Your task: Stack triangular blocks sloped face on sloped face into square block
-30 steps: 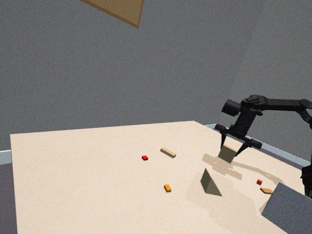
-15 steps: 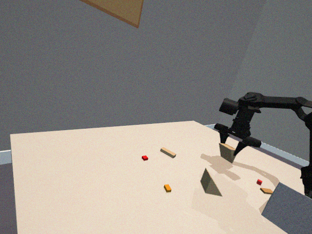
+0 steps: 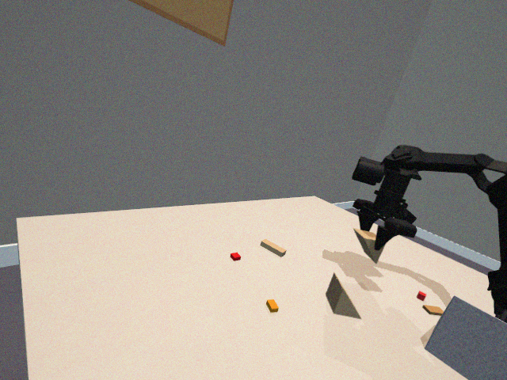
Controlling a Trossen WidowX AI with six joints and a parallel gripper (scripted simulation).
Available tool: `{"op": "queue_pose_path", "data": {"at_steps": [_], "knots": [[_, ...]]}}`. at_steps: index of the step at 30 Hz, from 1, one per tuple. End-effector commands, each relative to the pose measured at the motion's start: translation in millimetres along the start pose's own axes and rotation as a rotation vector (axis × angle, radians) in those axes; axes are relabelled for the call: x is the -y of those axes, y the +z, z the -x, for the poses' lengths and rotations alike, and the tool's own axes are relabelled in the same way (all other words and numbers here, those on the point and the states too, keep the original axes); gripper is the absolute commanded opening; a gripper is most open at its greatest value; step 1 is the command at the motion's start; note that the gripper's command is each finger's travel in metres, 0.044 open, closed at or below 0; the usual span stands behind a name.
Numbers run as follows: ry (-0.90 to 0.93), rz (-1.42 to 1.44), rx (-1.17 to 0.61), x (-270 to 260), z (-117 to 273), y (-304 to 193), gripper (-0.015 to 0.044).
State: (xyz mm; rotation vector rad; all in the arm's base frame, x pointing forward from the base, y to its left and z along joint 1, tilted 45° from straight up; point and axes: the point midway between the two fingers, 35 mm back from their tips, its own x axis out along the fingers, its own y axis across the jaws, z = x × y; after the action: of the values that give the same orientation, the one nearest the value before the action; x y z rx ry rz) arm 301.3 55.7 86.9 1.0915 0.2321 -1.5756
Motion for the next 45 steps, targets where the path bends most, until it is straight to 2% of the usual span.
{"op": "queue_pose_path", "data": {"at_steps": [1,8,40,45], "knots": [[0.019,-0.109,0.025,-1,1,-2,0.0000],[0.018,-0.112,0.022,2,2,-4,0.0000],[-0.061,-0.035,-0.085,132,52,-43,0.0000],[-0.064,-0.031,-0.087,137,52,-43,0.0000]]}}
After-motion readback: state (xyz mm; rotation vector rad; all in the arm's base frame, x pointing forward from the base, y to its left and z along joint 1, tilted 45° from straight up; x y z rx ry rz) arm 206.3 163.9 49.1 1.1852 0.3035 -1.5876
